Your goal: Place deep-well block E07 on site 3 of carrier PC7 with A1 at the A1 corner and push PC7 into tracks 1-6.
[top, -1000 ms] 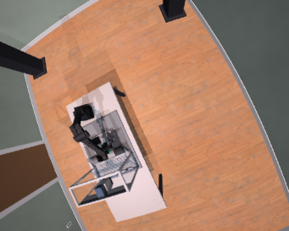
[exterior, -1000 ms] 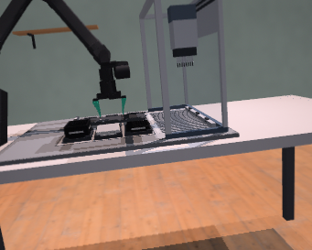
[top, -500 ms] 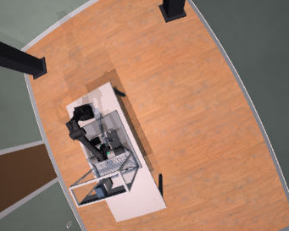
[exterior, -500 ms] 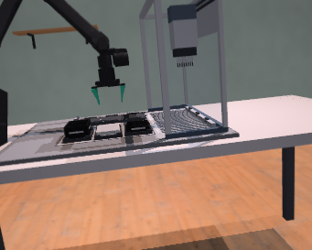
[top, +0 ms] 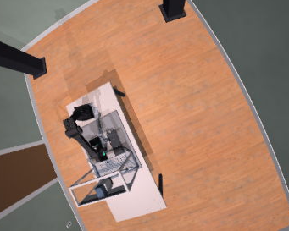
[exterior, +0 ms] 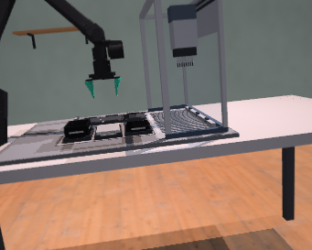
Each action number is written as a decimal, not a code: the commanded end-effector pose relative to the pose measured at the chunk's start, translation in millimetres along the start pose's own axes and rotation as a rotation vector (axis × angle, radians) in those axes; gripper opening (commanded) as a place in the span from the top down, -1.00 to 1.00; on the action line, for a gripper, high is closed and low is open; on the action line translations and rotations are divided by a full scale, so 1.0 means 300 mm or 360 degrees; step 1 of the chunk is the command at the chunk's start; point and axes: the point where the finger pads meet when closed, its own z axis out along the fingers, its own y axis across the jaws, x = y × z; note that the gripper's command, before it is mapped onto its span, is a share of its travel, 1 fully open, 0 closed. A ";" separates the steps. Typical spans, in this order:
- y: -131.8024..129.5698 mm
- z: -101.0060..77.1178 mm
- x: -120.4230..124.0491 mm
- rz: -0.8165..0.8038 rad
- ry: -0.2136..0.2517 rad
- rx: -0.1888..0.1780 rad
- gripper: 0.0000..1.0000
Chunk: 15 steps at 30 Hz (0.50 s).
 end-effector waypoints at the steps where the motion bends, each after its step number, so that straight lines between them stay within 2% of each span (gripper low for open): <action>1: 0.019 0.021 0.079 0.0199 -0.0004 0.0004 -1.00; 14: 0.167 0.050 0.327 0.0888 -0.0002 0.0004 -1.00; 15: 0.167 0.050 0.327 0.0888 -0.0002 0.0004 -1.00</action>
